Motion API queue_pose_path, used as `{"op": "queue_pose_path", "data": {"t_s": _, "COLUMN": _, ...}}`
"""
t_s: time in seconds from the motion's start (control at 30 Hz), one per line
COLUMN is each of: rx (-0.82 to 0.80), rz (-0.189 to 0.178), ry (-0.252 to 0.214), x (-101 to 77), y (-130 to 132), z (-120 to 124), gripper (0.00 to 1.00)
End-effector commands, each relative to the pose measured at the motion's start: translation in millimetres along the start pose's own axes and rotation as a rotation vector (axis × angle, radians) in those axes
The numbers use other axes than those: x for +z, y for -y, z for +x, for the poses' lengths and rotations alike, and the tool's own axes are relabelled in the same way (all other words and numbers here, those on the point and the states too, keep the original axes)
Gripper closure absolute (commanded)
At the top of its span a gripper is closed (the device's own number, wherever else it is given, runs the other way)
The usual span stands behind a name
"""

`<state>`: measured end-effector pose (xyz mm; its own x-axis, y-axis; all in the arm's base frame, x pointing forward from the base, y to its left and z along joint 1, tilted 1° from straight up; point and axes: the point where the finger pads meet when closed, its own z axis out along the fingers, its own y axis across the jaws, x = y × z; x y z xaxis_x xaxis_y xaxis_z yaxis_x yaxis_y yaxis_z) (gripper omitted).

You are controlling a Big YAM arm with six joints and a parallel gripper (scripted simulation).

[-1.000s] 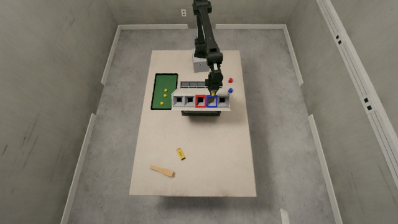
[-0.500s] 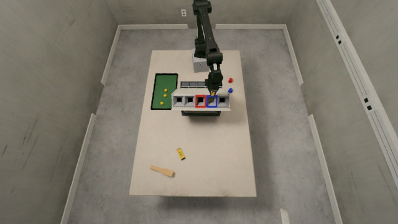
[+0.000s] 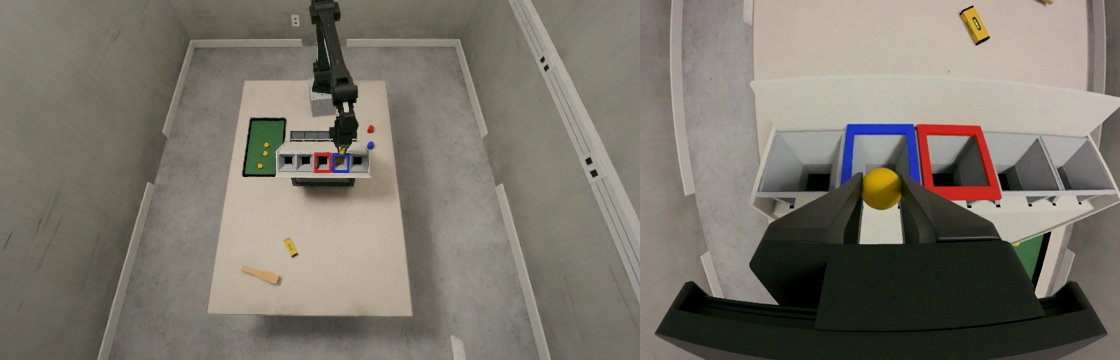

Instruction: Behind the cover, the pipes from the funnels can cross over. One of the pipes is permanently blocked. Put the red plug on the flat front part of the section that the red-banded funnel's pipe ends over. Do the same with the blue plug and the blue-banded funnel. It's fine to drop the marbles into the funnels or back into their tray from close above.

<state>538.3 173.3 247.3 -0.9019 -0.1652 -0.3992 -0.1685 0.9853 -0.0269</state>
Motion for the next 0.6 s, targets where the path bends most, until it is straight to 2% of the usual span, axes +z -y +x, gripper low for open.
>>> {"op": "queue_pose_path", "data": {"t_s": 0.0, "rx": 0.004, "rz": -0.005, "ry": 0.046, "x": -8.3, "y": 2, "z": -31, "gripper": 1.0}}
{"op": "queue_pose_path", "data": {"t_s": 0.2, "rx": 0.004, "rz": -0.005, "ry": 0.047, "x": -8.5, "y": 2, "z": -32, "gripper": 1.0}}
{"op": "queue_pose_path", "data": {"t_s": 0.57, "rx": 0.002, "rz": -0.003, "ry": 0.03, "x": 13.2, "y": 0, "z": -11, "gripper": 1.0}}
